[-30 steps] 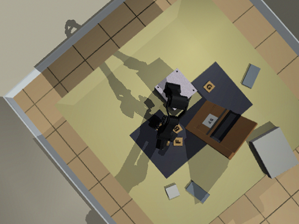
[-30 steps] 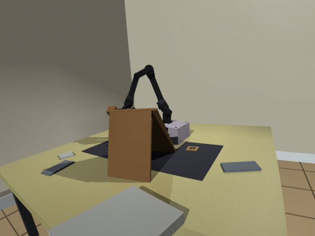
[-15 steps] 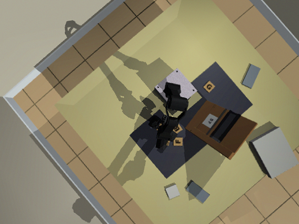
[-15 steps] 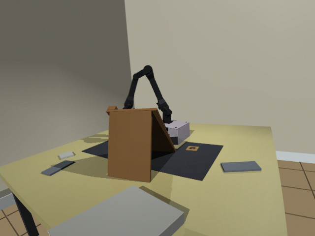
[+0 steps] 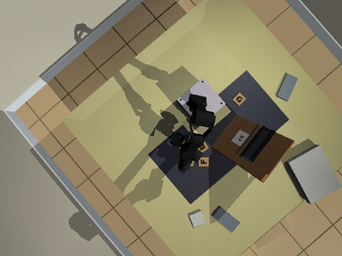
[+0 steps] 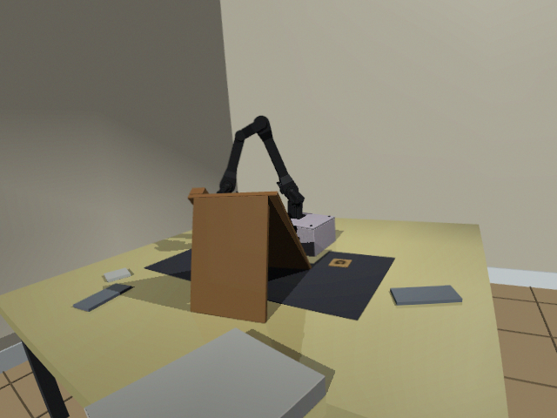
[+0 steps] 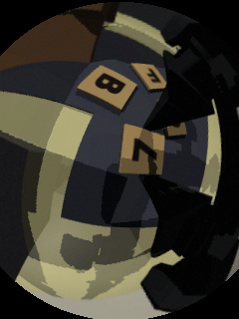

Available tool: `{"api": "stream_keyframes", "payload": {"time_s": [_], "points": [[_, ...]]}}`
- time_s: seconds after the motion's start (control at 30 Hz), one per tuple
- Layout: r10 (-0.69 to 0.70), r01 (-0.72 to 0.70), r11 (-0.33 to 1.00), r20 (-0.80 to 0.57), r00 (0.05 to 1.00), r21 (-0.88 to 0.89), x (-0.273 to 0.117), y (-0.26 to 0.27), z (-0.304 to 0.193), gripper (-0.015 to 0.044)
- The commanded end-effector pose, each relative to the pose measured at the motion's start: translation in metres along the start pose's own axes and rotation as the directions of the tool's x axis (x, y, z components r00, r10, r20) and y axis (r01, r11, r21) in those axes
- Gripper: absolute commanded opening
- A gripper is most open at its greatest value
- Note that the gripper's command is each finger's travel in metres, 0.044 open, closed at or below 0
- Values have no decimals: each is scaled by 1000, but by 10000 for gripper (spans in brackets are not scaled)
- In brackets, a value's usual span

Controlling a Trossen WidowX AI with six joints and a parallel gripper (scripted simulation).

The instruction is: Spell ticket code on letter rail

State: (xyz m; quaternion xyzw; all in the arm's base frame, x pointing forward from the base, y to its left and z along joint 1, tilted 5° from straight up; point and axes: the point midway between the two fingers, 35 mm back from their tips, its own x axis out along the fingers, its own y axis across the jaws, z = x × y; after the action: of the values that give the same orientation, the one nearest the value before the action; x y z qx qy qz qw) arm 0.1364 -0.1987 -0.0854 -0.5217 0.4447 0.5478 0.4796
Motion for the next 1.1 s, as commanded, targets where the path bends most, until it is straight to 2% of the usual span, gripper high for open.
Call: {"api": "stream_keyframes", "payload": {"time_s": [0.0, 0.27, 1.07], "points": [[2, -2, 1000, -1, 1000, 3, 0, 0, 0, 208], [2, -2, 1000, -1, 1000, 3, -4, 0, 1, 0], [2, -2, 1000, 0, 1000, 3, -9, 2, 7, 0]]}}
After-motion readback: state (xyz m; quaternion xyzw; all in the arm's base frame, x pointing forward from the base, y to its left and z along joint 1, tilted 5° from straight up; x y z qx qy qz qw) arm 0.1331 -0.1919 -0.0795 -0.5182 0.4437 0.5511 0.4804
